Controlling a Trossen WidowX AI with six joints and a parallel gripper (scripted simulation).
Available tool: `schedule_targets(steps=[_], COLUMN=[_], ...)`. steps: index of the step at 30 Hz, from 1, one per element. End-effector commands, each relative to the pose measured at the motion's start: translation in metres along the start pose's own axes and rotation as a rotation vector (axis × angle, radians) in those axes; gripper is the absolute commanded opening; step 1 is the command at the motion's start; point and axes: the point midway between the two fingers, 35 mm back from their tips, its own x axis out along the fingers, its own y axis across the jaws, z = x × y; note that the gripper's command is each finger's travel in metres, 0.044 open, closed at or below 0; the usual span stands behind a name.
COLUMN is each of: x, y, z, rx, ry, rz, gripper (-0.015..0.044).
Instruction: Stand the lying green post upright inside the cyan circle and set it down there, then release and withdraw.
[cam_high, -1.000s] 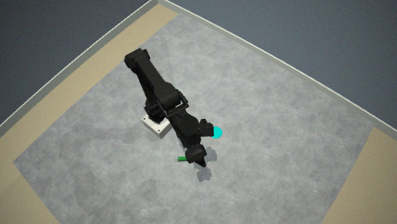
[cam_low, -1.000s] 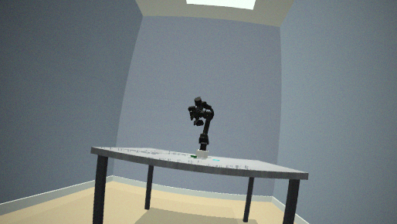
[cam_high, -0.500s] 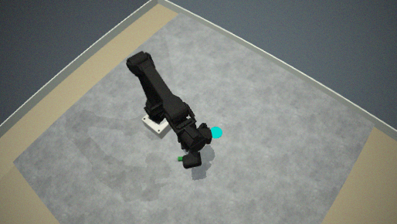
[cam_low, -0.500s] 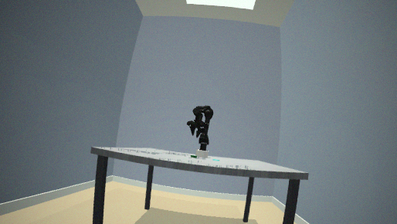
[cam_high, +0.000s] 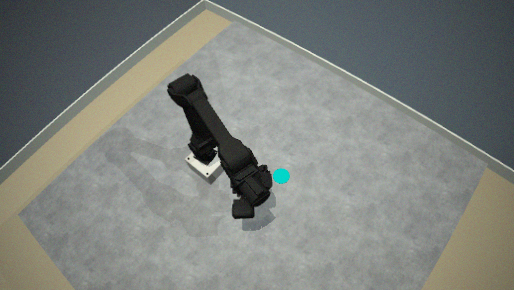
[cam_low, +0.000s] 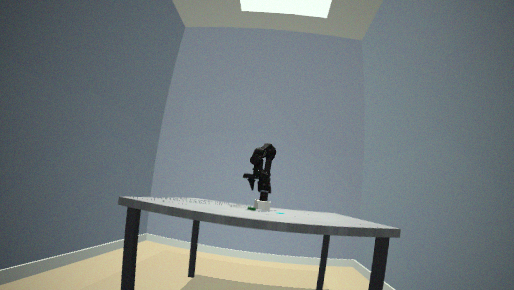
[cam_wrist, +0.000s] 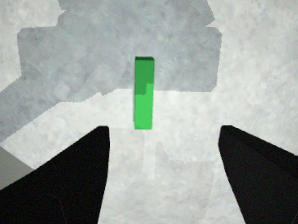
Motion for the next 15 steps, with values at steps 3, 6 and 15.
schedule_targets(steps=[3, 6, 15], x=[0.030, 0.064, 0.121], y=[-0.001, -0.003, 0.005], z=[0.000, 0.001, -0.004], rx=[0.009, 0.009, 0.009], ry=[0.014, 0.014, 0.014], rz=[0.013, 0.013, 0.014], gripper=[0.0233, 0.0233, 0.0233])
